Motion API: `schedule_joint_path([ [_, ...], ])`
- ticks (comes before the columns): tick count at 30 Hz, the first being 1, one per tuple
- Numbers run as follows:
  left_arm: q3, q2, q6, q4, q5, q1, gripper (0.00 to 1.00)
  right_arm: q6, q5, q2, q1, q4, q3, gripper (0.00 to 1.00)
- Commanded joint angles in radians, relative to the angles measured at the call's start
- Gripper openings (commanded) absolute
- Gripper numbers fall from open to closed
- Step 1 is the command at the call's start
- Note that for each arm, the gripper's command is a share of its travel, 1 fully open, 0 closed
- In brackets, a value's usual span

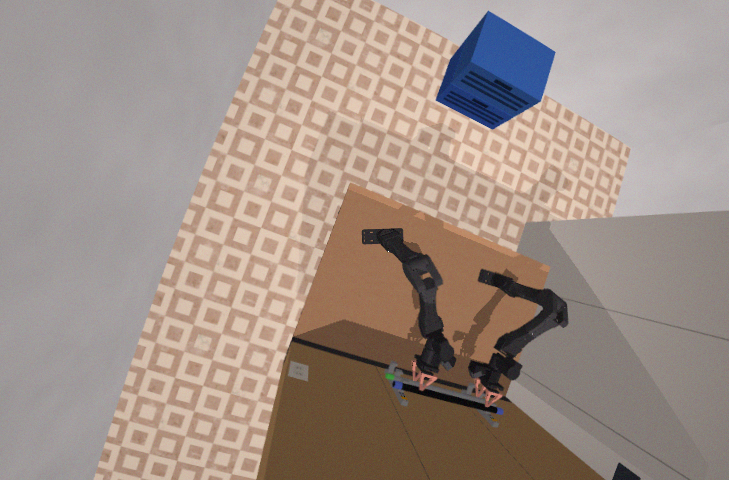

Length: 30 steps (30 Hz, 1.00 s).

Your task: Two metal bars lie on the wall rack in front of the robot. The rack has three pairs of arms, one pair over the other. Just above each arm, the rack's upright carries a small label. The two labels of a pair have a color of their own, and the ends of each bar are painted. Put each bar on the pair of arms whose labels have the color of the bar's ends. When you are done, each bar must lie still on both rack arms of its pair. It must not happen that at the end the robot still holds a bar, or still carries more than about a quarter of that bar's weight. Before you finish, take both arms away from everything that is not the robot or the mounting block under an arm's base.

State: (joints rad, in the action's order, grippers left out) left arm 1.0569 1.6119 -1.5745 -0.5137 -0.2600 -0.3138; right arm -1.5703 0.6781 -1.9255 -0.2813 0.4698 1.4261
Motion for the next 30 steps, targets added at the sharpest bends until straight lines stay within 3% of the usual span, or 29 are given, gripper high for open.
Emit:
schedule_joint_path([
  [1, -0.011, -0.034, 0.004, -0.021, -0.012, -0.018, 0.7, 0.0, 0.011, 0.036, -0.011, 0.01, -0.014, 0.69],
  [30, -0.127, -0.156, 0.004, -0.015, -0.041, -0.047, 0.7, 0.0, 0.065, 0.127, -0.064, 0.037, -0.132, 0.69],
])
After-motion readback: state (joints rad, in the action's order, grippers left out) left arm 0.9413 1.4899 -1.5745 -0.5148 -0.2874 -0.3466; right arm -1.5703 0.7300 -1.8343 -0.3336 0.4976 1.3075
